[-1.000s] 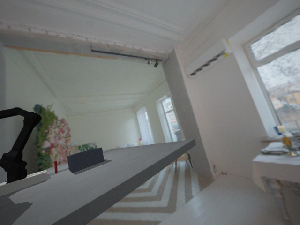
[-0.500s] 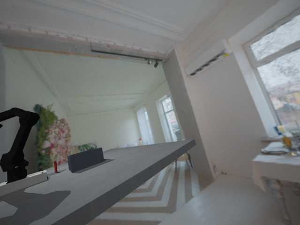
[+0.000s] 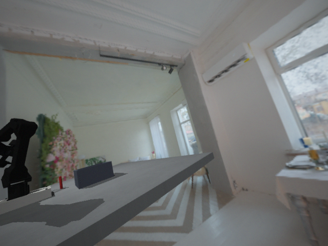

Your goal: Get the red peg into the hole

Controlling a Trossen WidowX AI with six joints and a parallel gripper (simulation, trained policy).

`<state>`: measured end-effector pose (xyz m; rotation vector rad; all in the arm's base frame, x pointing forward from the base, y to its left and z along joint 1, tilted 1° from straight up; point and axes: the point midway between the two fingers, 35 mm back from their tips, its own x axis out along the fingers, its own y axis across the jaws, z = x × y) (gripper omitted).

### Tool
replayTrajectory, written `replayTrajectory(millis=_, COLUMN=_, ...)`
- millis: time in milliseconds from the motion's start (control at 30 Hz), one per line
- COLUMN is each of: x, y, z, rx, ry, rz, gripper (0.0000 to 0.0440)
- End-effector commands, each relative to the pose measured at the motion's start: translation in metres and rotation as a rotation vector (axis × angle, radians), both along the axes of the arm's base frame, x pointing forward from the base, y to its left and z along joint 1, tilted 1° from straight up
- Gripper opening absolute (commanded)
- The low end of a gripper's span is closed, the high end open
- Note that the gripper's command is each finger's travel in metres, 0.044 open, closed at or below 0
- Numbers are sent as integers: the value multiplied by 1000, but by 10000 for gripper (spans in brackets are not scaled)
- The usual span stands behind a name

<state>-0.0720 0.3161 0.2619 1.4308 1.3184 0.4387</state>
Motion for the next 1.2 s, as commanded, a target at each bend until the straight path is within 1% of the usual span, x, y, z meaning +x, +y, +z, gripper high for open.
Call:
replayTrajectory(millis=0, x=25, y=-1, z=-16, rx=-100, ry=-52, rz=-20, gripper=440)
replayTrajectory(millis=267, x=88, y=-15, z=-48, rx=-357, ry=-128, rz=-70, gripper=440)
replayTrajectory(millis=533, x=143, y=-46, z=-69, rx=-612, ry=-131, rz=-89, gripper=440)
replayTrajectory(millis=833, x=186, y=-84, z=-82, rx=-818, ry=-54, rz=-87, gripper=440)
replayTrajectory(millis=1167, x=214, y=-123, z=-102, rx=-982, ry=110, rz=-77, gripper=440)
